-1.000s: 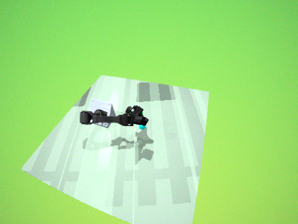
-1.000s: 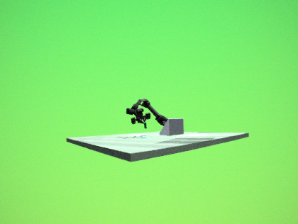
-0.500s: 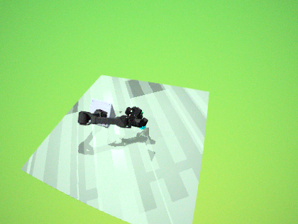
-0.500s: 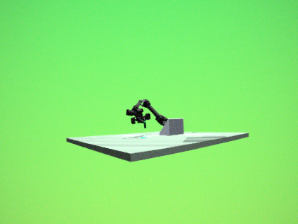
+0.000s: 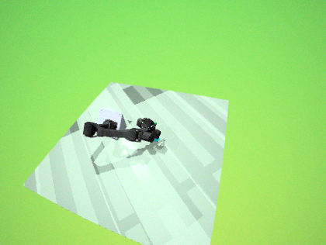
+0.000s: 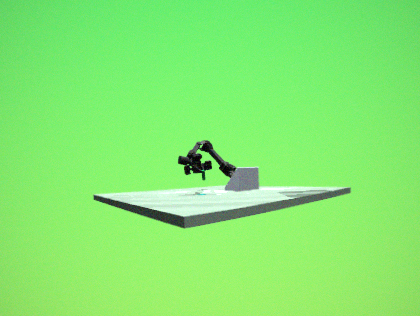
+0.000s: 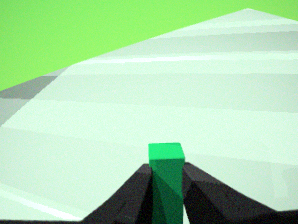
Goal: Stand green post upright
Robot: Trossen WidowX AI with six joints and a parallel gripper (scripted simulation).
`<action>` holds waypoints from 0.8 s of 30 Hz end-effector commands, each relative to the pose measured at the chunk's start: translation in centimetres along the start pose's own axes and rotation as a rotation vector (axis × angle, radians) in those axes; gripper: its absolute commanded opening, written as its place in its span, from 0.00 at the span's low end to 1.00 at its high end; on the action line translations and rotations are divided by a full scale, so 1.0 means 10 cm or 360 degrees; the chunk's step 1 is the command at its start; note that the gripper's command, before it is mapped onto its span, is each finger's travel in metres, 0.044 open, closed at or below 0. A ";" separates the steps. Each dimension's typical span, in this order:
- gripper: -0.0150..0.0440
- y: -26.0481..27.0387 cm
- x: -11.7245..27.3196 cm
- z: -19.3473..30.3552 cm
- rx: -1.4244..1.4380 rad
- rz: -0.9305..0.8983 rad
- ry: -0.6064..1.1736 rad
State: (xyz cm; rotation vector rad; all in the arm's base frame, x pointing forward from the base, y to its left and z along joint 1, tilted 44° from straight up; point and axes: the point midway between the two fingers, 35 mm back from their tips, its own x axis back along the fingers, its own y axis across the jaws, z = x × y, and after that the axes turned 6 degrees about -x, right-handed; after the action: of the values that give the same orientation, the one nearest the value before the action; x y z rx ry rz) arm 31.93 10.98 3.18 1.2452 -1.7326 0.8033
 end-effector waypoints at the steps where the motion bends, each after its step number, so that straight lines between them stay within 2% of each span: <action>1: 0.29 0.00 0.02 0.01 0.0025 0.0009 -0.0058; 24: 0.29 0.00 0.15 -0.01 0.0149 0.0085 -0.0313</action>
State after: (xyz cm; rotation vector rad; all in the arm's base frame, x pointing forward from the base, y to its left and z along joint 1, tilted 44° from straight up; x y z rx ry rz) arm 31.84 10.61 4.41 1.3634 -1.8857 0.8186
